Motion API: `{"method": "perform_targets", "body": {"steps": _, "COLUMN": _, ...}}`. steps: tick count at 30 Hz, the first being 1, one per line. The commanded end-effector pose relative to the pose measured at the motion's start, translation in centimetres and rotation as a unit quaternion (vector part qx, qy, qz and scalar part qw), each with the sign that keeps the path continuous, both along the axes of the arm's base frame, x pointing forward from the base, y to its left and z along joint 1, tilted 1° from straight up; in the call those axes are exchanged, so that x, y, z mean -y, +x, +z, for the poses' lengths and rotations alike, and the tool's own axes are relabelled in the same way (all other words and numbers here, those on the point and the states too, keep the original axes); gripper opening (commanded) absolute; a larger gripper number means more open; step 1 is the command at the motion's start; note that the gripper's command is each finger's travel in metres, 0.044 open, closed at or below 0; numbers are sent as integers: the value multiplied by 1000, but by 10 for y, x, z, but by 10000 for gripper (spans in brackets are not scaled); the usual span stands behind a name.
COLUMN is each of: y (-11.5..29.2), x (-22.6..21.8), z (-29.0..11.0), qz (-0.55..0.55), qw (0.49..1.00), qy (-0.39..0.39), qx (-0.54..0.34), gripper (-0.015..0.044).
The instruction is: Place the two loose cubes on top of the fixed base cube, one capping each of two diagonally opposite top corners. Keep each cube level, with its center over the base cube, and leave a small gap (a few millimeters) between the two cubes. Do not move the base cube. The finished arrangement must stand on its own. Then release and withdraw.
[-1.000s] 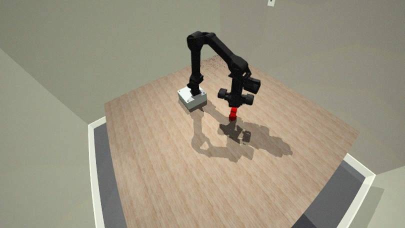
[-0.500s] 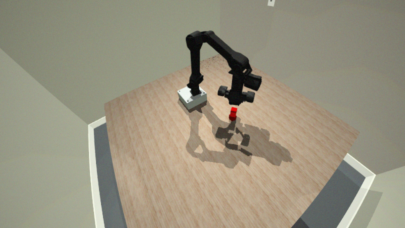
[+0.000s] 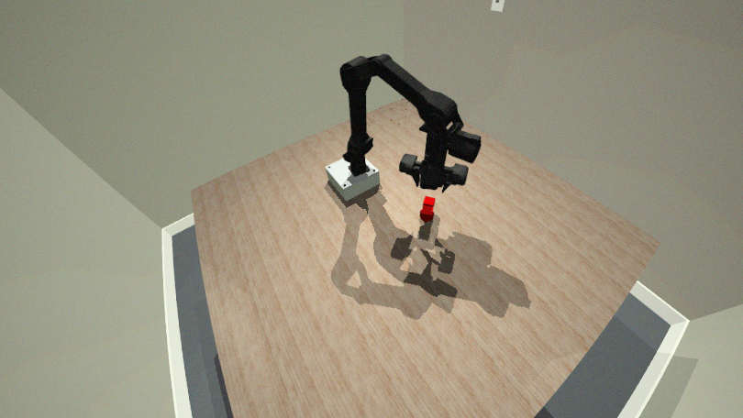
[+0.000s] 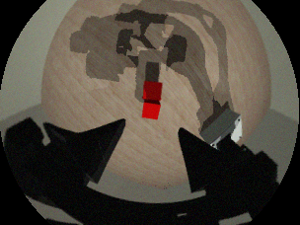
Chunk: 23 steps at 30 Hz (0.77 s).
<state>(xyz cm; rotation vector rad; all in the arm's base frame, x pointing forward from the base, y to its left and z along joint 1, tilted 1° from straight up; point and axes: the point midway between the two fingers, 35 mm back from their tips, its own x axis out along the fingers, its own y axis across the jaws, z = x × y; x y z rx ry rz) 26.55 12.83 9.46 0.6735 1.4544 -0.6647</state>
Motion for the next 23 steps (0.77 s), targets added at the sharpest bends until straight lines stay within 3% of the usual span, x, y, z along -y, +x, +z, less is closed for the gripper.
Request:
{"method": "perform_targets", "body": {"steps": 1, "y": 1, "x": -1, "z": 6, "qz": 0, "qw": 1000, "qy": 2, "qx": 3, "gripper": 400}}
{"method": "perform_targets", "body": {"steps": 7, "y": -1, "x": -2, "z": 4, "qz": 0, "qw": 1000, "qy": 0, "qx": 0, "gripper": 400}}
{"method": "perform_targets", "body": {"steps": 15, "y": -44, "x": -95, "z": 7, "qz": 0, "qw": 1000, "qy": 4, "qx": -1, "gripper": 400}}
{"method": "perform_targets", "body": {"steps": 23, "y": -46, "x": -98, "z": 7, "qz": 0, "qw": 1000, "qy": 4, "qx": -1, "gripper": 400}}
